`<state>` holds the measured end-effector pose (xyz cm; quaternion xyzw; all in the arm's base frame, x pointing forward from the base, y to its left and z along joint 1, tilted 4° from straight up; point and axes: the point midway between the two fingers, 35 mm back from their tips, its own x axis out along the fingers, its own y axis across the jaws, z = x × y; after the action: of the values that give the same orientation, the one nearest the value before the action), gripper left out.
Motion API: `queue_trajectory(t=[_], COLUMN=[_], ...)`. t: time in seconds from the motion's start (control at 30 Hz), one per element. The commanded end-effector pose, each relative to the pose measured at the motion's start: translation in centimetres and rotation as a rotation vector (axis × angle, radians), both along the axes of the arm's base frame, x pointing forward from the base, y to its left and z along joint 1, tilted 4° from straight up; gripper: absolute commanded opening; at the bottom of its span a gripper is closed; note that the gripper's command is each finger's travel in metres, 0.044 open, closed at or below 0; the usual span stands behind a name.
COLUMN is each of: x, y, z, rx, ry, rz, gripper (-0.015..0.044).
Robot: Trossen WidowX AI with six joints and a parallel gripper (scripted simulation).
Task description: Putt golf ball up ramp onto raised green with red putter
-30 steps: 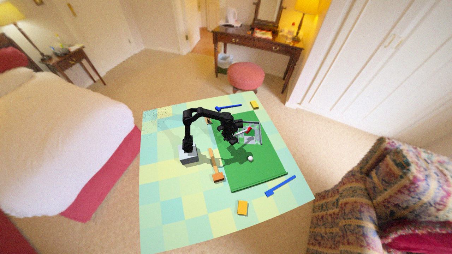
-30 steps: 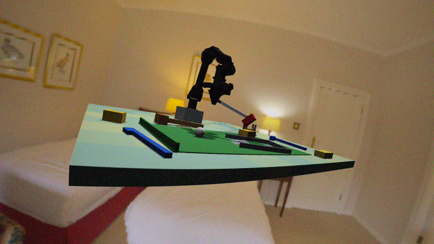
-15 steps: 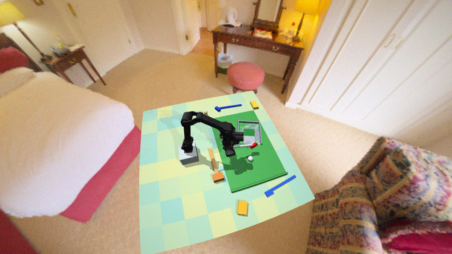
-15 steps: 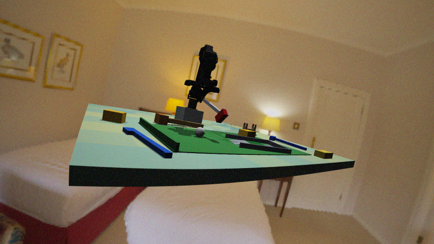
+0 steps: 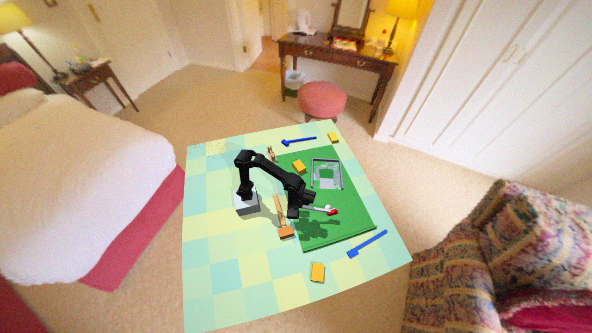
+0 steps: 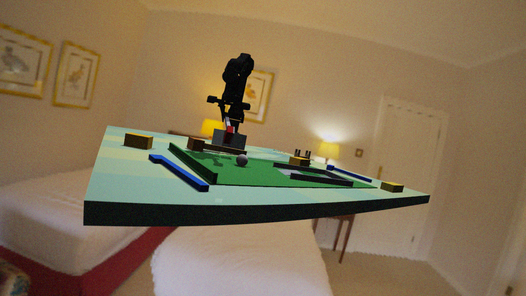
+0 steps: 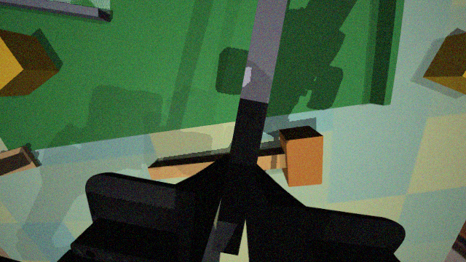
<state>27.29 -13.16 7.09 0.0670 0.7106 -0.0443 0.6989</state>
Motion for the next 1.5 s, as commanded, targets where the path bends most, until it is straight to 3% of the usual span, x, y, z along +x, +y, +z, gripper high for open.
queue_trajectory(t=[0.0,0.37,1.47], x=[-0.1,-0.1,-0.3], y=[-0.3,-0.1,-0.2], z=[0.0,-3.9,-6.7], rx=[0.005,0.005,0.002], ry=[-0.008,-0.008,-0.001], rz=[-0.026,-0.026,-0.020], gripper=[0.0000,0.0000,0.0000])
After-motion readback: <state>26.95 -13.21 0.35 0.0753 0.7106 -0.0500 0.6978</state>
